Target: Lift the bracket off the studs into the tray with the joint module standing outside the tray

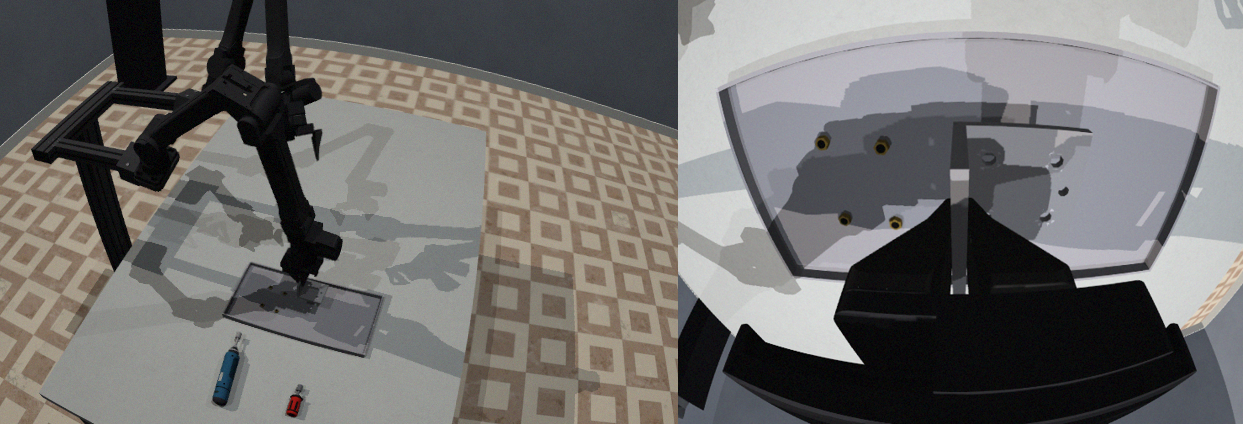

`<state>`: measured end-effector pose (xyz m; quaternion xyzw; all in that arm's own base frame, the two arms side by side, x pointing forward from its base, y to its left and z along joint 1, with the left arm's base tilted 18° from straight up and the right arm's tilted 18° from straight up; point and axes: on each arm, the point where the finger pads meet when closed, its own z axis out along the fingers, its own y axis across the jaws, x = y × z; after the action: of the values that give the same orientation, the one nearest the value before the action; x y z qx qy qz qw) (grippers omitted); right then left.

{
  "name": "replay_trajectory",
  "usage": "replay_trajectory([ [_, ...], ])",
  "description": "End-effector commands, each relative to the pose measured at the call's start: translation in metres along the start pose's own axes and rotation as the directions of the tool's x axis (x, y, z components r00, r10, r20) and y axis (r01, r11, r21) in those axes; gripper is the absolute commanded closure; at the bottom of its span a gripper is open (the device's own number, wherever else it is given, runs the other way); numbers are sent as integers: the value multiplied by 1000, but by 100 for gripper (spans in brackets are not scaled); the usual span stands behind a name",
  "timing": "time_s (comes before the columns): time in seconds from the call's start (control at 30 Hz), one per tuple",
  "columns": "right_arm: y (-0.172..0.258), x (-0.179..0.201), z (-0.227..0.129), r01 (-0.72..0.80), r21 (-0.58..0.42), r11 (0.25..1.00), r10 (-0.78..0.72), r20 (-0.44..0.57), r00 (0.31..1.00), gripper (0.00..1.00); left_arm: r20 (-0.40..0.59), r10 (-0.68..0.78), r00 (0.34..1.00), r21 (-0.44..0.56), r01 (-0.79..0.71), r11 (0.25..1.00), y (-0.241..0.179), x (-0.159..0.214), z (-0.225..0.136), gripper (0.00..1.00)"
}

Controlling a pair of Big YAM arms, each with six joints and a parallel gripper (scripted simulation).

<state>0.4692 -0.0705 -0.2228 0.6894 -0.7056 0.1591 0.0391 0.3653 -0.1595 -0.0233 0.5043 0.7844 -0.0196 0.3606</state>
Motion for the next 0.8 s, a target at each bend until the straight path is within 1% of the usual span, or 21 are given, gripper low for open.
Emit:
replay_trajectory([
  [0.0,-9,16,16,51,14,999,-51,15,999,100,71,-103,992,-88,109,990,-21,-25,22,0],
  [0.17,-11,30,22,28,16,999,-29,17,999,100,126,-122,984,-125,138,983,-37,-46,33,0],
  [0.47,-20,29,14,18,37,999,-18,17,1000,100,236,-172,956,-174,215,961,-75,-71,41,0],
  [0.53,-20,29,14,18,37,999,-18,17,1000,100,236,-172,956,-174,215,961,-75,-71,41,0],
  [0.57,-20,30,14,18,37,999,-18,16,1000,100,256,-186,949,-178,235,956,-81,-74,41,0],
  [0.63,-20,30,14,18,37,999,-18,16,1000,100,265,-191,945,-179,243,953,-83,-75,41,0],
  [0.77,-9,31,32,25,14,1000,-25,19,999,100,271,-191,943,-180,244,953,-82,-78,42,0],
])
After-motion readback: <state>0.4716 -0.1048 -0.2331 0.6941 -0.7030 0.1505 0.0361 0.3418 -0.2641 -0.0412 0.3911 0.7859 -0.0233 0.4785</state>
